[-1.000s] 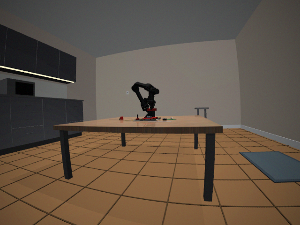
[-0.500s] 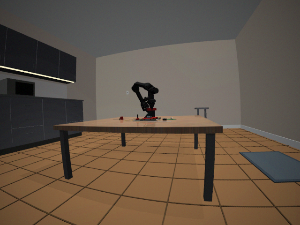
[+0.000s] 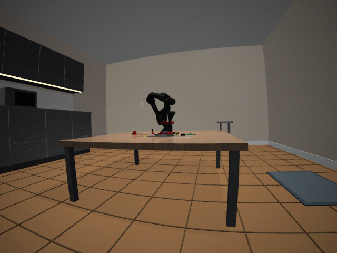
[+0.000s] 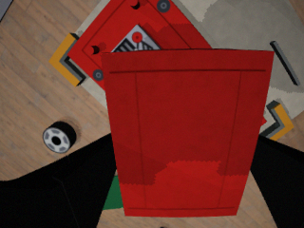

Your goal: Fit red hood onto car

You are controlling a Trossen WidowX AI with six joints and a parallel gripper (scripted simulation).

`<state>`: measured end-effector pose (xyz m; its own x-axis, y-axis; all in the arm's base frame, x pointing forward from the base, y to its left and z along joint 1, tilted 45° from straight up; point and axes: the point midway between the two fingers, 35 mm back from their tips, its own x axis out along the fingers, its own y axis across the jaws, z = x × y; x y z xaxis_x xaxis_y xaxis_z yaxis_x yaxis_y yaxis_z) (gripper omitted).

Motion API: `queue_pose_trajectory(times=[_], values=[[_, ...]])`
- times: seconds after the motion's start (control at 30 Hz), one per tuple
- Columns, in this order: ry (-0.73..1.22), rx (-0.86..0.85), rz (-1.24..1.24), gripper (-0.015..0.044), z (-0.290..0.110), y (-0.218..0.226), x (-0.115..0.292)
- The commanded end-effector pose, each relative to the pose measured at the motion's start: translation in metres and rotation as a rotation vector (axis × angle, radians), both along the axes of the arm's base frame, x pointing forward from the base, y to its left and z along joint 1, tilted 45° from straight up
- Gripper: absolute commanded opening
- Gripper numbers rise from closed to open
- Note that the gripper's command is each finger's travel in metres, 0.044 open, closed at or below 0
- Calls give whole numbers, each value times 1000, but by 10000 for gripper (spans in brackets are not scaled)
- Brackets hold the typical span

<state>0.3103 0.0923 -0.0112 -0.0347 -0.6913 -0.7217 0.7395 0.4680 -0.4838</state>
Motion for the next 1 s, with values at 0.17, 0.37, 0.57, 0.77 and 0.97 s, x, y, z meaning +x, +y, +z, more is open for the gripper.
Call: queue_pose_trajectory(times=[0.17, 0.37, 0.57, 0.77, 0.97], values=[[170, 2, 173, 0, 0, -2, 15], [277, 7, 284, 0, 1, -4, 25], [385, 12, 395, 0, 2, -6, 35], [492, 17, 506, 0, 3, -8, 45], [519, 18, 533, 0, 4, -9, 47]])
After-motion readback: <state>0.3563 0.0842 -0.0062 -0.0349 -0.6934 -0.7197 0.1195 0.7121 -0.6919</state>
